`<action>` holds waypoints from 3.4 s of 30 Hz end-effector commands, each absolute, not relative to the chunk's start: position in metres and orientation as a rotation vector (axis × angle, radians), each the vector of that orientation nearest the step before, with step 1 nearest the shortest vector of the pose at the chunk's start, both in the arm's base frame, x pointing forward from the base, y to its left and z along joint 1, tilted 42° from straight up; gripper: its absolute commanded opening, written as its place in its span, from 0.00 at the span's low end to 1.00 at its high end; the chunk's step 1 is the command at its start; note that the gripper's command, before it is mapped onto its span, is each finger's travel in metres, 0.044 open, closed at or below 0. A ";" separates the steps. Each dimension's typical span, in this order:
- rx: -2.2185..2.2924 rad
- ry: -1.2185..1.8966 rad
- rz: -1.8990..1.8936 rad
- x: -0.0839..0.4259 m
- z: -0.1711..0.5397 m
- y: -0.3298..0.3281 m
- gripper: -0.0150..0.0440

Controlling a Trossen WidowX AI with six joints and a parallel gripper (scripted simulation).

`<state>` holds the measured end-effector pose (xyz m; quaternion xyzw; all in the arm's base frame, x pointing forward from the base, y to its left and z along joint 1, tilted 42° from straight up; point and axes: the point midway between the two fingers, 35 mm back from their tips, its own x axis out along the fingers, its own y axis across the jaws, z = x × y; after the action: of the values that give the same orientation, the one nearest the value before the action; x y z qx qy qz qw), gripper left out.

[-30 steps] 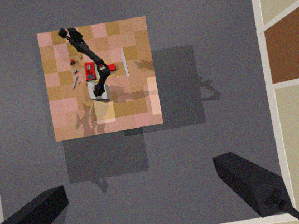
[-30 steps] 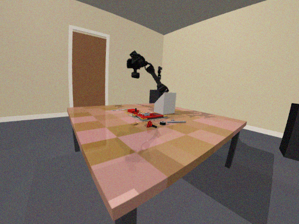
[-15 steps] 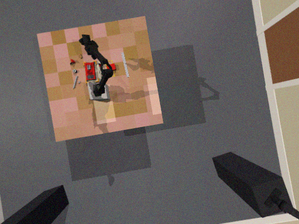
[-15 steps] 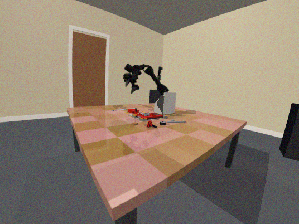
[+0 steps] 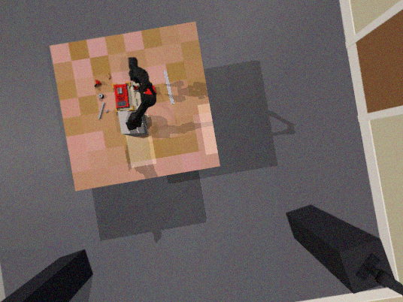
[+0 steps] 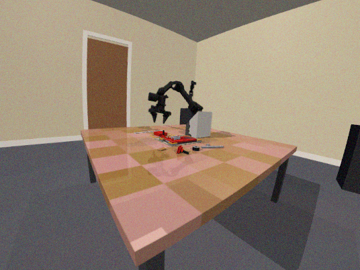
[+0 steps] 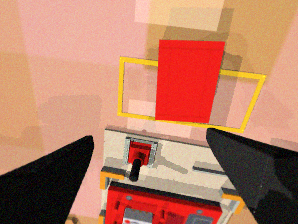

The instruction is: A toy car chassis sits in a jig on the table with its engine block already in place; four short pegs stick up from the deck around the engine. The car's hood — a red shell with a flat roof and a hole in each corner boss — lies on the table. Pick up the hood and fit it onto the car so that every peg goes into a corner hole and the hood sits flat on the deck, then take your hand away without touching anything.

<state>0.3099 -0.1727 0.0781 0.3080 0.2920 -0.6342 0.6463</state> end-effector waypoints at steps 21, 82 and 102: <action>0.687 0.636 -1.615 0.272 0.073 -0.205 1.00; 0.685 0.635 -1.616 0.269 0.047 -0.231 1.00; 0.685 0.634 -1.616 0.267 0.041 -0.238 1.00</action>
<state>0.2669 -0.2377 0.0425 0.2941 0.2699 -0.6979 0.5946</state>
